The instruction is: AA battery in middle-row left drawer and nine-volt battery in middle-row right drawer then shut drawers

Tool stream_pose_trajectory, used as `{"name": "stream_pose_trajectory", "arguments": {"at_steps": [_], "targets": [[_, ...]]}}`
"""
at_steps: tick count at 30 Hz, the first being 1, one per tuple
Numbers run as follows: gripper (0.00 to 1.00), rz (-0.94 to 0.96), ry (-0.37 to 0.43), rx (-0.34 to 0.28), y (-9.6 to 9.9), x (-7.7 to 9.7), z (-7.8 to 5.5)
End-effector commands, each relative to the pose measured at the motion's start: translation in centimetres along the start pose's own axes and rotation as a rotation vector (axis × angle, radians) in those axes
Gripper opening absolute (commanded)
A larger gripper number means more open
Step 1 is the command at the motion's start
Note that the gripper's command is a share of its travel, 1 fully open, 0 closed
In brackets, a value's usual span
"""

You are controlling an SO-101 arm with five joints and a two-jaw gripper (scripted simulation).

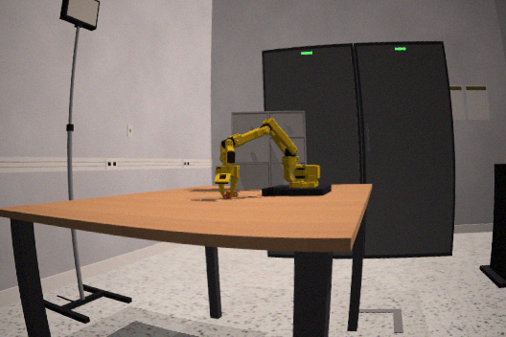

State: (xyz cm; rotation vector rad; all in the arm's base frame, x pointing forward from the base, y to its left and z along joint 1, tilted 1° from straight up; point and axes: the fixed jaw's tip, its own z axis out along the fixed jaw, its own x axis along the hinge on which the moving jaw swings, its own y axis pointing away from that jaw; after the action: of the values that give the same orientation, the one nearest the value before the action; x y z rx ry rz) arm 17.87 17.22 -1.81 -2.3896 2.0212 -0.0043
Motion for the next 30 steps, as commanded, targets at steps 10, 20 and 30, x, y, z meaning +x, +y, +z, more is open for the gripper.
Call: {"name": "stream_pose_trajectory", "arguments": {"at_steps": [10,20,30], "targets": [[0.00,-0.008,0.008,-0.015,0.3,0.0,-0.7],[0.00,-0.008,0.008,-0.015,0.2,0.0,-3.0],[0.00,-0.008,0.008,-0.015,0.2,0.0,-4.8]]}}
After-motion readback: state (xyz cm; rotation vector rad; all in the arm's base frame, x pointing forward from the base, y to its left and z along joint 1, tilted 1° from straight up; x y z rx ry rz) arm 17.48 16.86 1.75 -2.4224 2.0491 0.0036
